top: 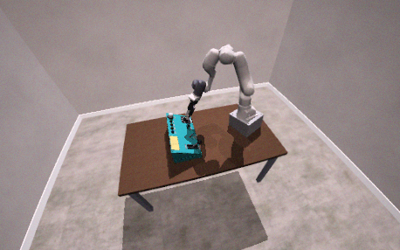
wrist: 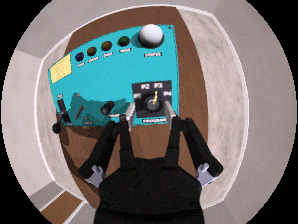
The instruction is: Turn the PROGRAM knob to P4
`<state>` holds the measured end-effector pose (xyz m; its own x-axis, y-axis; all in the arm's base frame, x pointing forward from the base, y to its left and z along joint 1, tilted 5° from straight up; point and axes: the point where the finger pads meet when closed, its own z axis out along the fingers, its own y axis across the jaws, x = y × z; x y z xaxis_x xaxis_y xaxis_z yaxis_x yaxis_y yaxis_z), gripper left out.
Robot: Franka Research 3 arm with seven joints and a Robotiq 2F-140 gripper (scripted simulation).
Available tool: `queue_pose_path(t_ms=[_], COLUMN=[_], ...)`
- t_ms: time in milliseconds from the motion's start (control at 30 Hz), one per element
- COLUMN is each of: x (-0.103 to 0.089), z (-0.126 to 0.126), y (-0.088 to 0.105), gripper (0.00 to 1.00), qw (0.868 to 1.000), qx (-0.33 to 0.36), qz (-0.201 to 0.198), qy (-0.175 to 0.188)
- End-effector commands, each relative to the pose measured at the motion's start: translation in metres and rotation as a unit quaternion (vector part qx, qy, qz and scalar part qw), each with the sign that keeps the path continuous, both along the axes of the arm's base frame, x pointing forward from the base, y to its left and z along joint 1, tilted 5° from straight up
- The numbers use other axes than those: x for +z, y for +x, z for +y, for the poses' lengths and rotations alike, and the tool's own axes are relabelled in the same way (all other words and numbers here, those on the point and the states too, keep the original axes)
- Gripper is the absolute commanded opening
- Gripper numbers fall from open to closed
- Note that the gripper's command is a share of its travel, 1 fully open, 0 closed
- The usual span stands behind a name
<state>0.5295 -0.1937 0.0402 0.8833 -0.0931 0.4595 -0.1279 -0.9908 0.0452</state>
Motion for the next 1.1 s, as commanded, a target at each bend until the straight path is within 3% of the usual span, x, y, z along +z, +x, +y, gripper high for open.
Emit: queue_pose_path(t_ms=[0, 467, 1067], x=[-0.006, -0.024, -0.025], z=[-0.007, -0.01, -0.01], y=[0.003, 0.012, 0.012], gripper=[0.44, 0.44, 0.44], qw=[1.0, 1.0, 1.0], qx=[0.017, 0.017, 0.017], qz=[0.003, 0.003, 0.003], qy=[-0.02, -0.02, -0.02])
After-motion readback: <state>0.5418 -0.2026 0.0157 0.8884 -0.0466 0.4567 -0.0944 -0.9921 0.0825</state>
